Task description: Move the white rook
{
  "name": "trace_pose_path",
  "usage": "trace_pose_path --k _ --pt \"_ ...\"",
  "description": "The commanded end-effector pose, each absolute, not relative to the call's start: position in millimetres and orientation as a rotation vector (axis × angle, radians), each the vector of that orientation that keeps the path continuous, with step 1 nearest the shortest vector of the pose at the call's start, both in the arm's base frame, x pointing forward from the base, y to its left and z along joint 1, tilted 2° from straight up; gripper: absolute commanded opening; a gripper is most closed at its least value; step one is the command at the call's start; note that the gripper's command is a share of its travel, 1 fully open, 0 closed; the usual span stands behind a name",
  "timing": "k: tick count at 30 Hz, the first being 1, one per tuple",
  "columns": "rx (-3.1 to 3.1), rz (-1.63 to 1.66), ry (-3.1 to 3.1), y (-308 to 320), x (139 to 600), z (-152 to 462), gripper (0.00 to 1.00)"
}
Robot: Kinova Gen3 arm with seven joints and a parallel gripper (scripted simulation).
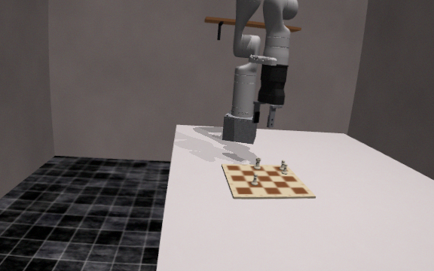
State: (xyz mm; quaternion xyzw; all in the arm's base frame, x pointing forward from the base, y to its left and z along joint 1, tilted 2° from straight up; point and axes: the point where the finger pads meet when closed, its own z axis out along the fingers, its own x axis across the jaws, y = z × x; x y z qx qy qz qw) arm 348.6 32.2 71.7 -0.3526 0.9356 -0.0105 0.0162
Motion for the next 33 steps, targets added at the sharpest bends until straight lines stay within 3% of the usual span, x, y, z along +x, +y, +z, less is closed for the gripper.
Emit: trace_pose_path --k 1,13,14,33 --pt "-1.096 -0.033 2.908 32 349 72 1.0" --pt "-1.097 -0.033 2.908 31 351 27 1.0" --pt "-1.097 -0.033 2.908 31 351 27 0.73" --pt "-1.097 -0.033 2.908 31 351 27 0.73"
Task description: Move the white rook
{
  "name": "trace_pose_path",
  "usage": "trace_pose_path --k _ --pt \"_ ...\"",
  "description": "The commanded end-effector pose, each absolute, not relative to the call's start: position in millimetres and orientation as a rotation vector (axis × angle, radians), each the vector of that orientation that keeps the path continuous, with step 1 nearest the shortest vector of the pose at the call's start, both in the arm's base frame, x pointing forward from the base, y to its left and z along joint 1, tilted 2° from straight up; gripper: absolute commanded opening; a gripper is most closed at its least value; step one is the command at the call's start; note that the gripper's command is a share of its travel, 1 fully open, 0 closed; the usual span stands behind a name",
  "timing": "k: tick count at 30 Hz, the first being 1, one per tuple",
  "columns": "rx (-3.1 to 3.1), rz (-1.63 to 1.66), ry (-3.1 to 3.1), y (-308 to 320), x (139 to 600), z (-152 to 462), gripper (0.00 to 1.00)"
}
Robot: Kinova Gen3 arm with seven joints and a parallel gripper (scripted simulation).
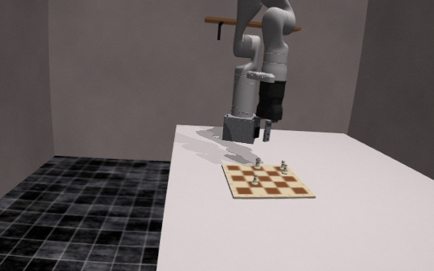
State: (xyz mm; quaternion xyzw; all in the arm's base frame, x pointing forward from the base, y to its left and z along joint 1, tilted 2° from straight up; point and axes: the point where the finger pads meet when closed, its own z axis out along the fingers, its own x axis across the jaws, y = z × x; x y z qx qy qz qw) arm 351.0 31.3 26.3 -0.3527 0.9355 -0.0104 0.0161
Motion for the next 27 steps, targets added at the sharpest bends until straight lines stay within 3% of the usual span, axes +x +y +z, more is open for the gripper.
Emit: trace_pose_path --k 1,27 --pt "-1.097 -0.033 2.908 31.4 351.4 26.8 0.73" --pt "-1.096 -0.033 2.908 31.4 351.6 22.9 0.73"
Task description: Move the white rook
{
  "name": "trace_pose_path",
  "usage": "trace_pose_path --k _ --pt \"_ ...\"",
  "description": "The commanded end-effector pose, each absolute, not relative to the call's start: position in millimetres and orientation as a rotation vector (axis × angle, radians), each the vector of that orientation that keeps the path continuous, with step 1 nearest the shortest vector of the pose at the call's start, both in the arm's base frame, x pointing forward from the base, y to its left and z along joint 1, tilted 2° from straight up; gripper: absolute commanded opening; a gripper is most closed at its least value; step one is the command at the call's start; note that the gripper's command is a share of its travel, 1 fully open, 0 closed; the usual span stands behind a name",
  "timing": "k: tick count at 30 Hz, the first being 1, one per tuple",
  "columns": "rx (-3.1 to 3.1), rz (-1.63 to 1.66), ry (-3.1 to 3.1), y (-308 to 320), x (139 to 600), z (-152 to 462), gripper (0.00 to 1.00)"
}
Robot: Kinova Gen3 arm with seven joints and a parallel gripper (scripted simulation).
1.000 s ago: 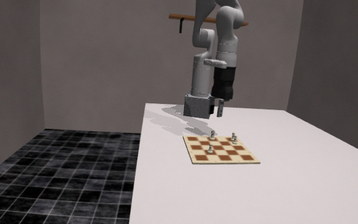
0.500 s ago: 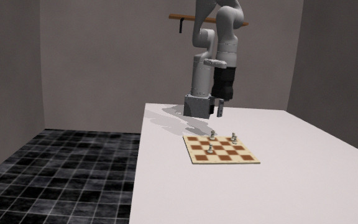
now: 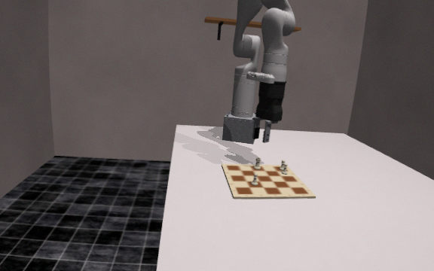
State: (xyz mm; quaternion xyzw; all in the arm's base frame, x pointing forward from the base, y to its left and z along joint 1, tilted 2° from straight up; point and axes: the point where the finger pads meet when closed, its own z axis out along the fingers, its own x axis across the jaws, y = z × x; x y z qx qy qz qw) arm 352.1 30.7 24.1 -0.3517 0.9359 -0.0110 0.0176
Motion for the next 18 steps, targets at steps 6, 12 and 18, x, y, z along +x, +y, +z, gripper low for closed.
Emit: trace_pose_path --k 6,12,18 --pt "-1.096 -0.034 2.908 31 352 19 0.73" --pt "-1.096 -0.034 2.908 31 352 11 0.73" --pt "-1.096 -0.034 2.908 31 352 1 0.73"
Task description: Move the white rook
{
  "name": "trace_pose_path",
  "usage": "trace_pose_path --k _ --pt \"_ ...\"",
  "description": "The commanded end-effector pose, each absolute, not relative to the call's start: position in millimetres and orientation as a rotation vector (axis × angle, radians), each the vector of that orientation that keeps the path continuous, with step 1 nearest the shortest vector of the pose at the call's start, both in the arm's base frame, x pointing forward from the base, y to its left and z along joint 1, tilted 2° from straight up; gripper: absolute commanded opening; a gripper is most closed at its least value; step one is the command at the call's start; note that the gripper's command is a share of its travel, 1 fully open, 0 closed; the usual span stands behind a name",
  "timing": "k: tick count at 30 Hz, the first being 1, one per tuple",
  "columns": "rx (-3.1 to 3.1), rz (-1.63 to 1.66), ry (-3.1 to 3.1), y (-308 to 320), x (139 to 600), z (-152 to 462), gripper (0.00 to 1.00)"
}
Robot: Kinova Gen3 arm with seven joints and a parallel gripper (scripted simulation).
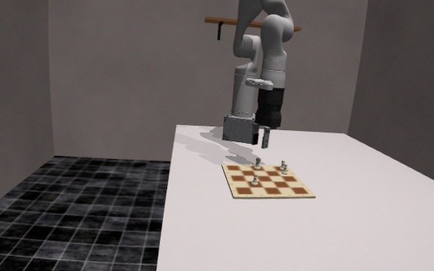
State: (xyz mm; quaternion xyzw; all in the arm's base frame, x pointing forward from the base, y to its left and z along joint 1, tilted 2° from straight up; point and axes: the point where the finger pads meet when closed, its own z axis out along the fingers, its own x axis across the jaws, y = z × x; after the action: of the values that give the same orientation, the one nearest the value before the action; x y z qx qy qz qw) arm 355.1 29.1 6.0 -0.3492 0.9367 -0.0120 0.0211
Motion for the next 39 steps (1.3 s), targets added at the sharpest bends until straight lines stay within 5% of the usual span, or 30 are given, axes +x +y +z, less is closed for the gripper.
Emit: trace_pose_path --k 1,39 --pt "-1.096 -0.034 2.908 31 352 0 0.73" --pt "-1.096 -0.034 2.908 31 353 -26 0.73"
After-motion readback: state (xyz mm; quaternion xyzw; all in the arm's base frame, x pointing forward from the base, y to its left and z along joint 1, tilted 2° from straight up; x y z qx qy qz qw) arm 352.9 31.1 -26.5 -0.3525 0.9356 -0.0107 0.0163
